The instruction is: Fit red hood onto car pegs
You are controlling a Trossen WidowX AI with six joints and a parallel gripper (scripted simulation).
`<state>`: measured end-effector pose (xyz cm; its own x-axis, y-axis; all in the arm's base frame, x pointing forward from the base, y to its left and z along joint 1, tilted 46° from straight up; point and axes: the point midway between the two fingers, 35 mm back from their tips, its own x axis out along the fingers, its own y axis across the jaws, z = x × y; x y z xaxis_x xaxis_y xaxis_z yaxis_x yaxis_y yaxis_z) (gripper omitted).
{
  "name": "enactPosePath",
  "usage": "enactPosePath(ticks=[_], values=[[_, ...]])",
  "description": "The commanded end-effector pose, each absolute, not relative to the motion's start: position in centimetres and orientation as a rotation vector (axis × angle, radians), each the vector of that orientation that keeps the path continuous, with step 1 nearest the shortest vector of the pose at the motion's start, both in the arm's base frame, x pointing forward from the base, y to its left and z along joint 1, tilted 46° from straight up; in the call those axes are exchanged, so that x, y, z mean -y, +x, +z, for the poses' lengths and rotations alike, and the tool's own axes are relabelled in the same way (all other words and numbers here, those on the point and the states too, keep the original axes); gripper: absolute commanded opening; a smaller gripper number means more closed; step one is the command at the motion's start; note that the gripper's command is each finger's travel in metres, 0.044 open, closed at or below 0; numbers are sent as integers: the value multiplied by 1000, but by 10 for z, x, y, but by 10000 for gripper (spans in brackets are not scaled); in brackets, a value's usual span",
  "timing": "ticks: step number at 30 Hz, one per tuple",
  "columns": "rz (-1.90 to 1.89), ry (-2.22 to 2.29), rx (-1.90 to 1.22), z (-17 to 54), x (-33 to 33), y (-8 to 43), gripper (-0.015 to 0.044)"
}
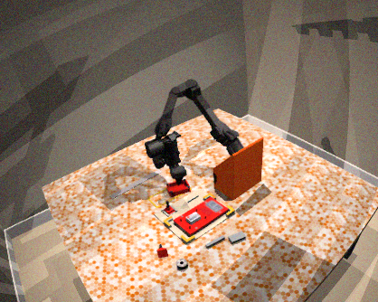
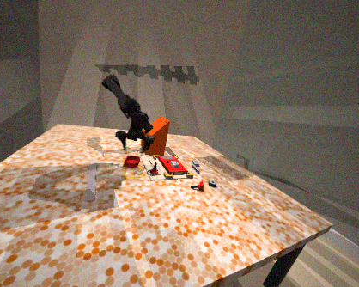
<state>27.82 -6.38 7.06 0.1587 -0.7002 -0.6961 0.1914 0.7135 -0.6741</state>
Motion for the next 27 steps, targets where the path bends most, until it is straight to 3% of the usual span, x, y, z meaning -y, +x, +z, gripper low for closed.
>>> enactPosePath(ticks=[1,27], values=[[-672,-497,-1267,68,66,277,440],[-673,-498,-1266,57,78,277,440]])
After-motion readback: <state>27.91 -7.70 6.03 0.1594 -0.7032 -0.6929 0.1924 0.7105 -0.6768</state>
